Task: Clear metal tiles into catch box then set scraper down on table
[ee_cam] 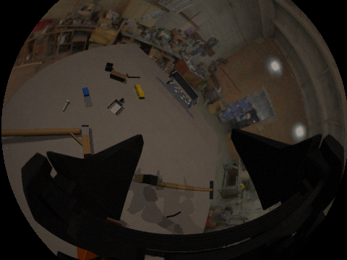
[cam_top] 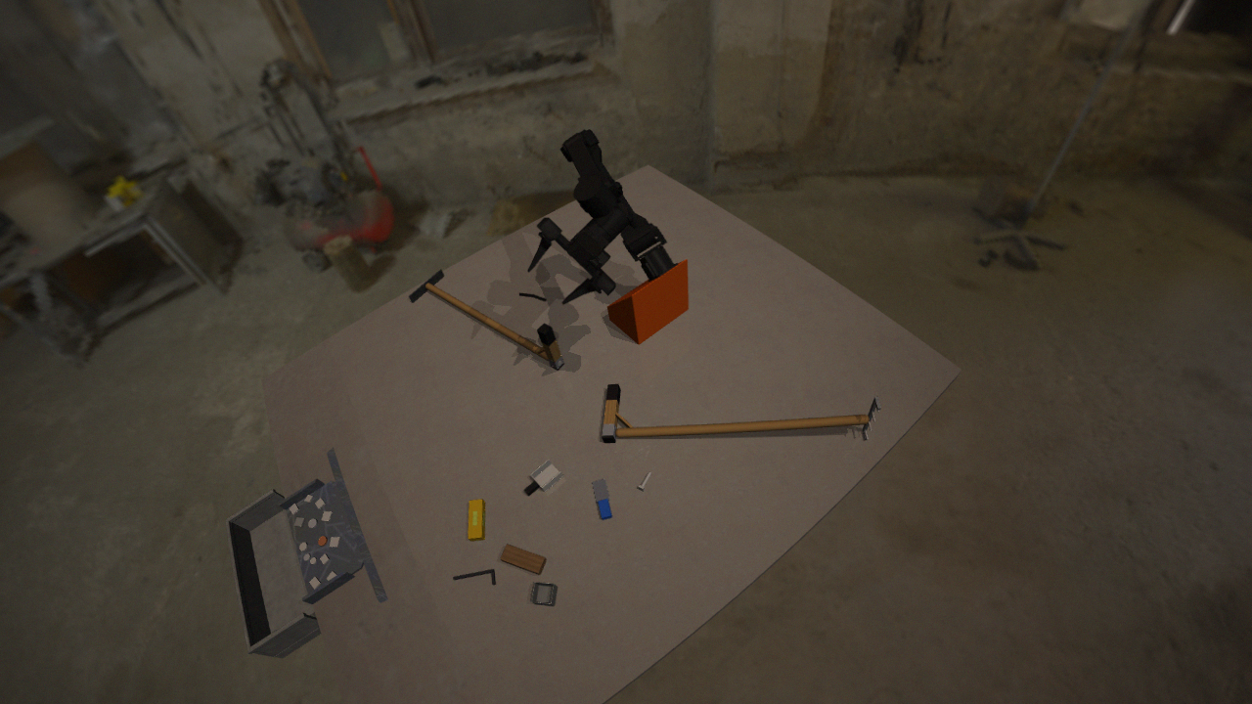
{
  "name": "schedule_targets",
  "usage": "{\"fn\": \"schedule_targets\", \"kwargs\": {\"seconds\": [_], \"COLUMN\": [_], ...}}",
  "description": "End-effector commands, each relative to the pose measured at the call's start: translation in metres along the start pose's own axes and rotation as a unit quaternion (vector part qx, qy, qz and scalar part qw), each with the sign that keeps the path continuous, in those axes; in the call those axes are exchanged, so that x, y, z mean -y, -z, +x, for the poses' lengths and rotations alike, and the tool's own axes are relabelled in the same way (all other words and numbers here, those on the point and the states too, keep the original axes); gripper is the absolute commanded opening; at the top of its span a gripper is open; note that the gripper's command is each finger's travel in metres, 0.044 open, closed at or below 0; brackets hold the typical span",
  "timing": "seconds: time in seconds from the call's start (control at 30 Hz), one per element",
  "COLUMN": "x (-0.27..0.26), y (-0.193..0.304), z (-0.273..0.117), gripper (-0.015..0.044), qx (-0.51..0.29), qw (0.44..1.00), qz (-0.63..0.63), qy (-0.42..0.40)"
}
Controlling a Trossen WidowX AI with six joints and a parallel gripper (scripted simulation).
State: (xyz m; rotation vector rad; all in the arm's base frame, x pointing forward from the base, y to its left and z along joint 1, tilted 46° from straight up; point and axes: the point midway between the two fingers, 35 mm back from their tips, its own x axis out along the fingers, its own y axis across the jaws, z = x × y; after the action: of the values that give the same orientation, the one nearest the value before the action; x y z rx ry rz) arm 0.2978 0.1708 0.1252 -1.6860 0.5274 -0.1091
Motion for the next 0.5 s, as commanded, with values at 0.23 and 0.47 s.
{"fn": "schedule_targets", "kwargs": {"seconds": [0.23,0.47], "x": [0.018,0.031], "y": [-0.016,-0.024], "z": [-0.010,-0.018], "gripper": [0.0440,0.0440], "qx": [-0.003,-0.003], "qw": [1.000,1.000], "qz": [-0.002,-0.002], "qy": [-0.001,-0.001]}}
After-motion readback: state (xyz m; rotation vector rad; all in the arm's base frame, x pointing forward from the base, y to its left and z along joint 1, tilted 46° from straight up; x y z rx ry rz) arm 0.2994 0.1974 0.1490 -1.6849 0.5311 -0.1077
